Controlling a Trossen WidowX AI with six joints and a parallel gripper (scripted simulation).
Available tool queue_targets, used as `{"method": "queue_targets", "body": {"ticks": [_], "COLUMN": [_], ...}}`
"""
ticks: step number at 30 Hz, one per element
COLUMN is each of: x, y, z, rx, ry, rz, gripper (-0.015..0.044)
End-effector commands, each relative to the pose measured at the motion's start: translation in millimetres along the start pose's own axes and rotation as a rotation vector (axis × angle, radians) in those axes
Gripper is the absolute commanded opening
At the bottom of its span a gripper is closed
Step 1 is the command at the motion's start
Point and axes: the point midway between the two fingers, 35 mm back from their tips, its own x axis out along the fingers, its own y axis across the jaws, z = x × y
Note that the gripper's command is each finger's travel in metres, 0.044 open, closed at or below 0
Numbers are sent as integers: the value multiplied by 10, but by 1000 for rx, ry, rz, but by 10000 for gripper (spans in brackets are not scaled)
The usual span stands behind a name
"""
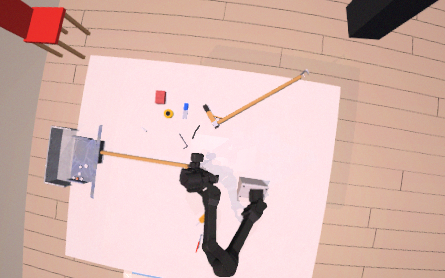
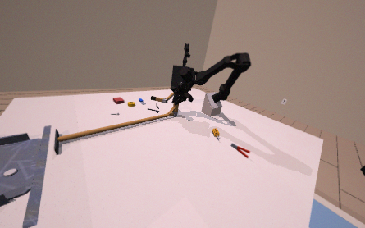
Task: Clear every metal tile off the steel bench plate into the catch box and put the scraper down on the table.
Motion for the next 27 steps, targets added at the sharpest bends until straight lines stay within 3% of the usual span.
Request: {"method": "queue_targets", "body": {"ticks": [1,6,22,27], "x": [-33,-57,-95,-226], "y": [22,42,14,6], "z": [-41,-79,-43,-41], "rx": [-5,-5,0,0], "ry": [-3,-4,1,3], "rz": [4,4,-2,-3], "gripper": [0,0,420,440]}}
